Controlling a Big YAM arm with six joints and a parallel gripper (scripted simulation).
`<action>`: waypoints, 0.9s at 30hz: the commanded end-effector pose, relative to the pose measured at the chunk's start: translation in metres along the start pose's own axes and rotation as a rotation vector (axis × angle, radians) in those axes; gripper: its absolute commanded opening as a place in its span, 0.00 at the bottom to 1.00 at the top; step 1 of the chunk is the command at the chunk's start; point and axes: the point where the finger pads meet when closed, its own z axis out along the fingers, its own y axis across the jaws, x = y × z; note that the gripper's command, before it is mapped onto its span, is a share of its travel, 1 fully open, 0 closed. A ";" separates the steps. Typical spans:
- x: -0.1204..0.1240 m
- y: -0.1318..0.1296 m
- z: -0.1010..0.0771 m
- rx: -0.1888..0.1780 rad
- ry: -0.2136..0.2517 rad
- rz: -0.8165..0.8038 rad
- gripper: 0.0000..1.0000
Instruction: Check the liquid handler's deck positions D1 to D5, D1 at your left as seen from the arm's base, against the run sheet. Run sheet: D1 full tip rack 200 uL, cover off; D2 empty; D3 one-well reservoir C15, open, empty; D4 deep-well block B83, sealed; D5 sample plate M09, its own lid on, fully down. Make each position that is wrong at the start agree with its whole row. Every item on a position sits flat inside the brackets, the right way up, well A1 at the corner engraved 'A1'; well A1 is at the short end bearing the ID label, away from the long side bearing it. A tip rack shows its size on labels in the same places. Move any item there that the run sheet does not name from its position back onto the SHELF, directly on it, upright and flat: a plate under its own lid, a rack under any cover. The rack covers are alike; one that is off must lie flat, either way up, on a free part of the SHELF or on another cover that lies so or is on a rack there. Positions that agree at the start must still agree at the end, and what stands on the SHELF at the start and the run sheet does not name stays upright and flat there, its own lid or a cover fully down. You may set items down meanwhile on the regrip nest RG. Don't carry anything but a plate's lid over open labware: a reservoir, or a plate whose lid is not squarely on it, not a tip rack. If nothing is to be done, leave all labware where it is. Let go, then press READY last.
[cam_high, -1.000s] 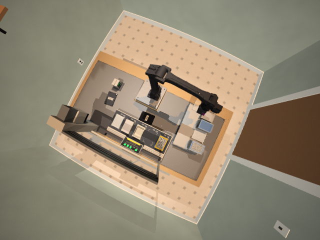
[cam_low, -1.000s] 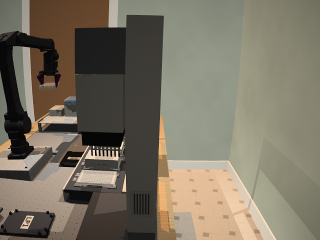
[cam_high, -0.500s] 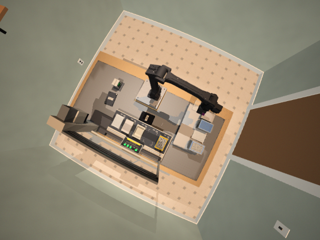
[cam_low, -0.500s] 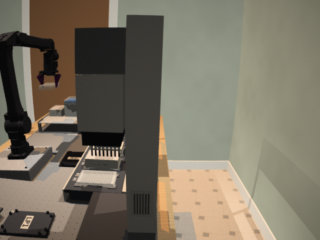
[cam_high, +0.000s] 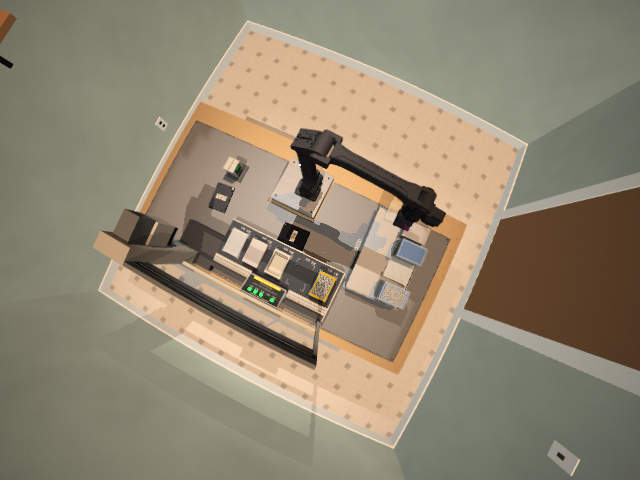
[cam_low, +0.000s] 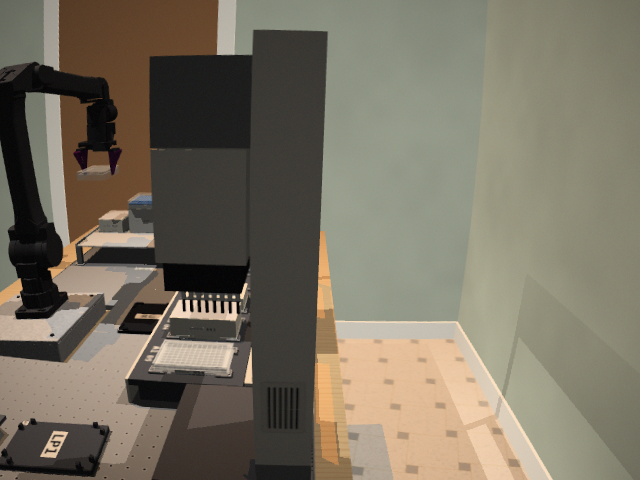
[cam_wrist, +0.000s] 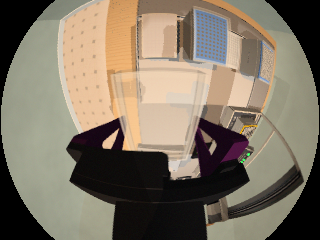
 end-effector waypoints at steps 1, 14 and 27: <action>-0.017 0.008 -0.023 0.004 -0.049 -0.006 0.00; -0.011 0.007 -0.004 0.003 -0.023 -0.004 0.00; -0.007 0.007 0.021 0.002 -0.018 -0.003 0.00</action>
